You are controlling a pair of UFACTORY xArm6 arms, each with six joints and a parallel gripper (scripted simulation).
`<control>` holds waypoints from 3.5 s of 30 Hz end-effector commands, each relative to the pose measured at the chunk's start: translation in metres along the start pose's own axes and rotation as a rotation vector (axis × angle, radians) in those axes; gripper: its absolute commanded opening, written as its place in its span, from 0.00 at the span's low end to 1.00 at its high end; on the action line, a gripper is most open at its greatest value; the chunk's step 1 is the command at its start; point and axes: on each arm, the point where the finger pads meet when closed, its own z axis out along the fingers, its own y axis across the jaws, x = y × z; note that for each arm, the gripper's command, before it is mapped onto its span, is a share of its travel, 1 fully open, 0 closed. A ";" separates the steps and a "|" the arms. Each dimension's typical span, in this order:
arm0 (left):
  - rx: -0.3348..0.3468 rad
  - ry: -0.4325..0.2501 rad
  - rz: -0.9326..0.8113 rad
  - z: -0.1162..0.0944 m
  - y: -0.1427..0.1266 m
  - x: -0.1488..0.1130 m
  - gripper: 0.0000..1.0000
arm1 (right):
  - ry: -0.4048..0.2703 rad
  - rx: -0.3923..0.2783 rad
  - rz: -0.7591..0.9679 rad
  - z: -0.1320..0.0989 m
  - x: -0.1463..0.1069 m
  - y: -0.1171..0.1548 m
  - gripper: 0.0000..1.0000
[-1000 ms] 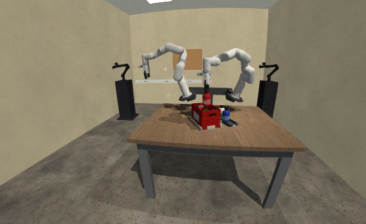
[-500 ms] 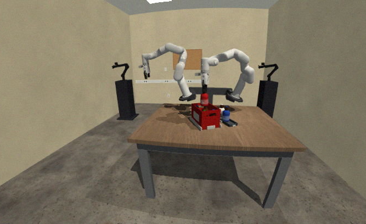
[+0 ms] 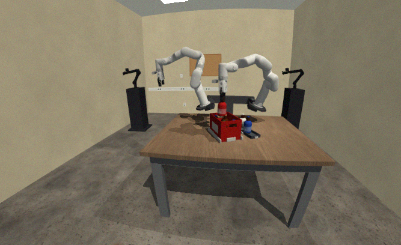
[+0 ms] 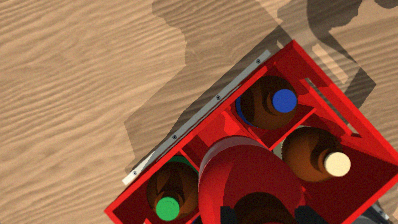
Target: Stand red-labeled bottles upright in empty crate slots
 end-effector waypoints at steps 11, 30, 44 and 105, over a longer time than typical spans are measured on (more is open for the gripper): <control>0.004 0.003 -0.001 -0.003 -0.004 0.008 0.00 | 0.005 0.000 0.000 -0.002 0.001 0.000 1.00; 0.004 0.003 -0.001 -0.003 -0.006 0.013 0.00 | 0.005 0.000 0.000 -0.002 0.001 0.000 1.00; 0.004 0.003 -0.001 -0.003 -0.006 0.014 0.00 | 0.005 0.000 0.000 -0.002 0.001 0.000 1.00; 0.004 0.003 -0.001 0.024 -0.006 0.015 0.00 | 0.005 0.000 0.000 -0.002 0.001 0.000 1.00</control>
